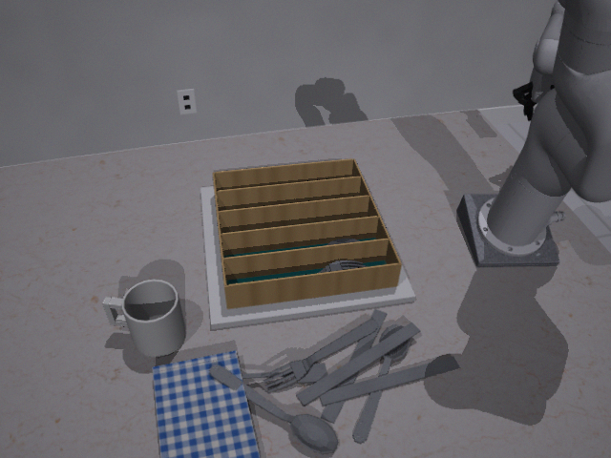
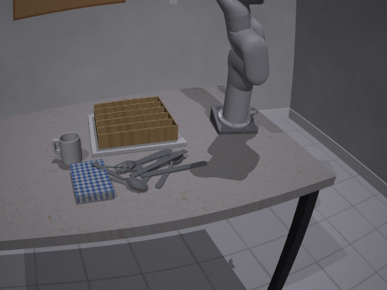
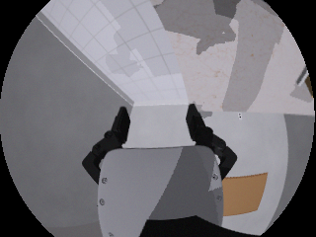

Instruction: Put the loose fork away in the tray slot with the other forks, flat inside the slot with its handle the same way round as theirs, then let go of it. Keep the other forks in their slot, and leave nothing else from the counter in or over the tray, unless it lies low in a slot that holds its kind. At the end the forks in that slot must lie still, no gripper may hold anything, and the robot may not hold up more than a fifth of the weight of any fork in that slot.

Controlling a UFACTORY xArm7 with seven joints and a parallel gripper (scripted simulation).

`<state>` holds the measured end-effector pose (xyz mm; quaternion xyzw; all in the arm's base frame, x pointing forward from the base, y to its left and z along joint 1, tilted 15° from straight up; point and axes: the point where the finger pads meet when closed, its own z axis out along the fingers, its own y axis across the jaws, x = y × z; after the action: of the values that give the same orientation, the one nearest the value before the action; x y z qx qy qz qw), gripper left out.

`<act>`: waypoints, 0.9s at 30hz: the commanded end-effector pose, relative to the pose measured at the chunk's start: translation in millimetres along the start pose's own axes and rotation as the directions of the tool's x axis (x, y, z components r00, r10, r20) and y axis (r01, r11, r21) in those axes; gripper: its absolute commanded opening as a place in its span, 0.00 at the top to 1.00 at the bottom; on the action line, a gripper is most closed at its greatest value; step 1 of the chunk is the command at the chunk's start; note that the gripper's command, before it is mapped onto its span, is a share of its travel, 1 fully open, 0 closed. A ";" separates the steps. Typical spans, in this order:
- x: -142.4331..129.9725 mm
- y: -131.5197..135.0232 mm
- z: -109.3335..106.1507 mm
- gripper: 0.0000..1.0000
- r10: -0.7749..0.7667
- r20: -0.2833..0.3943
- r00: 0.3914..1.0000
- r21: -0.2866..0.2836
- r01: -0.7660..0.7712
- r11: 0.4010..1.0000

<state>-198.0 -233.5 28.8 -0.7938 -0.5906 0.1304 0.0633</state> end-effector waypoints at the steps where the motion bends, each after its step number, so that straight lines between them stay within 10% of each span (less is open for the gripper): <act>1: -1.5 -0.4 -0.5 0.00 0.000 0.003 1.000 0.001 0.000 1.000; 27: -21.2 29.0 -11.0 0.00 -0.098 0.022 0.995 -0.017 0.098 0.995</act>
<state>-191.7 -241.2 29.7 -0.7855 -0.6019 0.1298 0.0617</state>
